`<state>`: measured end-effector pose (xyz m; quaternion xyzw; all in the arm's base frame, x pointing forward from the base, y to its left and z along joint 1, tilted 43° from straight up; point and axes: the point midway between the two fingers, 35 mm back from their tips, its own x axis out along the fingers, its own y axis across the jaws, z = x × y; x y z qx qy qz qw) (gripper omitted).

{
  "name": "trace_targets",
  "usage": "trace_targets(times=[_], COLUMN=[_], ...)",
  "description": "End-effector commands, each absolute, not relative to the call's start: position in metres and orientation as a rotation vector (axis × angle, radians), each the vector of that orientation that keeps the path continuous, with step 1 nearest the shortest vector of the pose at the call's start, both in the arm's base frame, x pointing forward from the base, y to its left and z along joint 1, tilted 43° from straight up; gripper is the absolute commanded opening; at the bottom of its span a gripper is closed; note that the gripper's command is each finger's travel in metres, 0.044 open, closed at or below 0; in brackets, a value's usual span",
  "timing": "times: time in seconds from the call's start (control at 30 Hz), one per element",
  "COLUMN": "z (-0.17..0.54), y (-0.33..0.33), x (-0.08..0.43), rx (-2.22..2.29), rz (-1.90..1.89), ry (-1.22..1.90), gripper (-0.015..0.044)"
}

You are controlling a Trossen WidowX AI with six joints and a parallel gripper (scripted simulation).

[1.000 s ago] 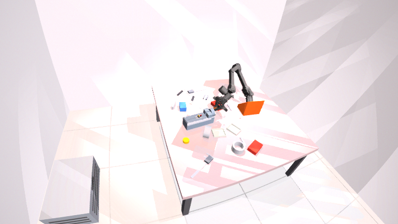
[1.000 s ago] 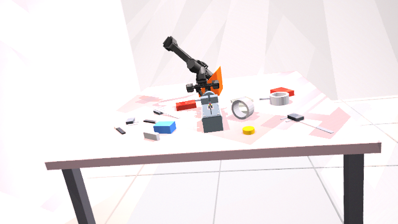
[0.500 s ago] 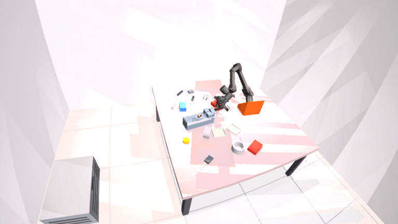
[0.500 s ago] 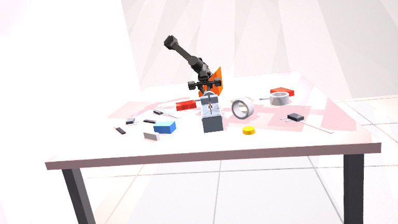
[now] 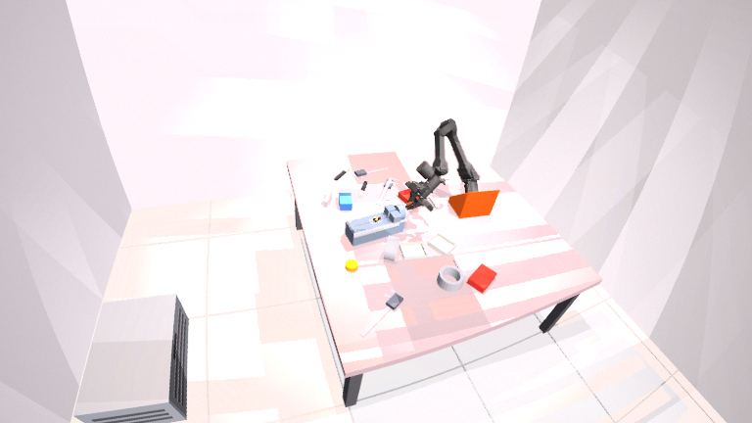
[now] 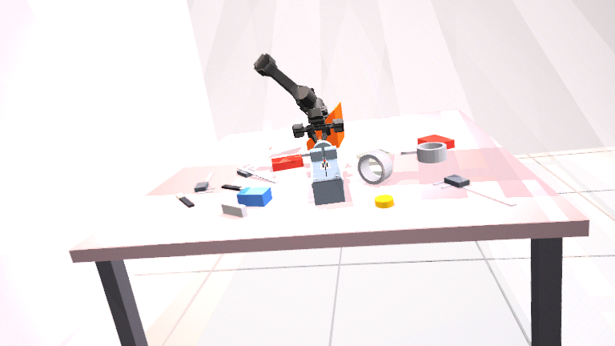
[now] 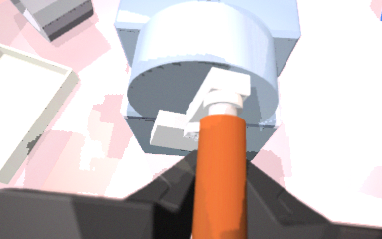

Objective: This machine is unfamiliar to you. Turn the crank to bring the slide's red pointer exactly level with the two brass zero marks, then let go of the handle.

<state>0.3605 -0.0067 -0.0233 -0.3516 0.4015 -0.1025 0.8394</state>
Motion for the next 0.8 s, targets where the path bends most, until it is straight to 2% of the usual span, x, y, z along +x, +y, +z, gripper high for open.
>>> trace_targets(times=[0.0, 0.77], z=[-0.0276, -0.0335], y=[0.0016, 0.0058], x=[0.3593, 0.3583], rx=[-0.749, -0.749], rz=[-0.191, -0.191], ry=[0.85, 0.85], gripper=[0.0, 0.0])
